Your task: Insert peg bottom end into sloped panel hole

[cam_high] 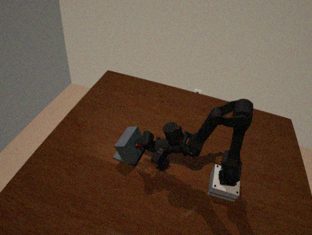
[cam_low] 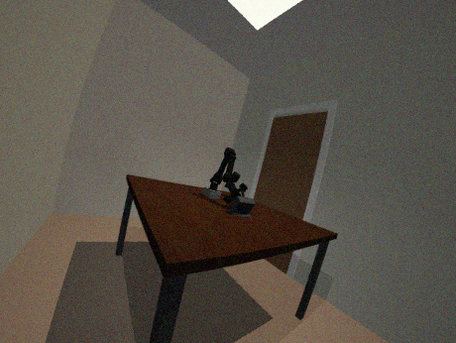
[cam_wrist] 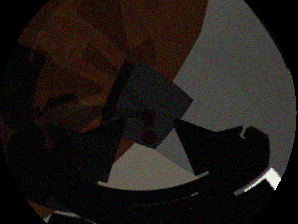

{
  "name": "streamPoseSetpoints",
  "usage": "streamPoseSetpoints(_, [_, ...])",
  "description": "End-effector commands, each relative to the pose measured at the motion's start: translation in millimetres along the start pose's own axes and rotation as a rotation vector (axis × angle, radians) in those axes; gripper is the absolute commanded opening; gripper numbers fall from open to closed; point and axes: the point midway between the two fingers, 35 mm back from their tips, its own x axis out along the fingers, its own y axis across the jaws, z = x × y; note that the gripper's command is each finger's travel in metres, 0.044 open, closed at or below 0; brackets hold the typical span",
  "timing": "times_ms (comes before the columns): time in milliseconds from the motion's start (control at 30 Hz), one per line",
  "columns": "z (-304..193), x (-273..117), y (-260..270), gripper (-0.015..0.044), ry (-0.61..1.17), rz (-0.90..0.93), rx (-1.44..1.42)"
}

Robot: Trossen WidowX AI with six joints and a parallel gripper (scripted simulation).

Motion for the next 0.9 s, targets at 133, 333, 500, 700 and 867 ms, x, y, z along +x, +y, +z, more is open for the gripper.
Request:
streamPoseSetpoints(133, [-1, -5, -2, 0.044, 0.0, 0.001, 0.0])
streamPoseSetpoints(333, [-1, -9, -3, 0.044, 0.0, 0.001, 0.0])
streamPoseSetpoints(500, [-2, -13, -4, 0.044, -0.001, 0.002, 0.0])
streamPoseSetpoints(700, [-2, -17, -5, 0.044, -0.001, 0.003, 0.0])
streamPoseSetpoints(867, [-3, -21, -6, 0.044, -0.001, 0.003, 0.0])
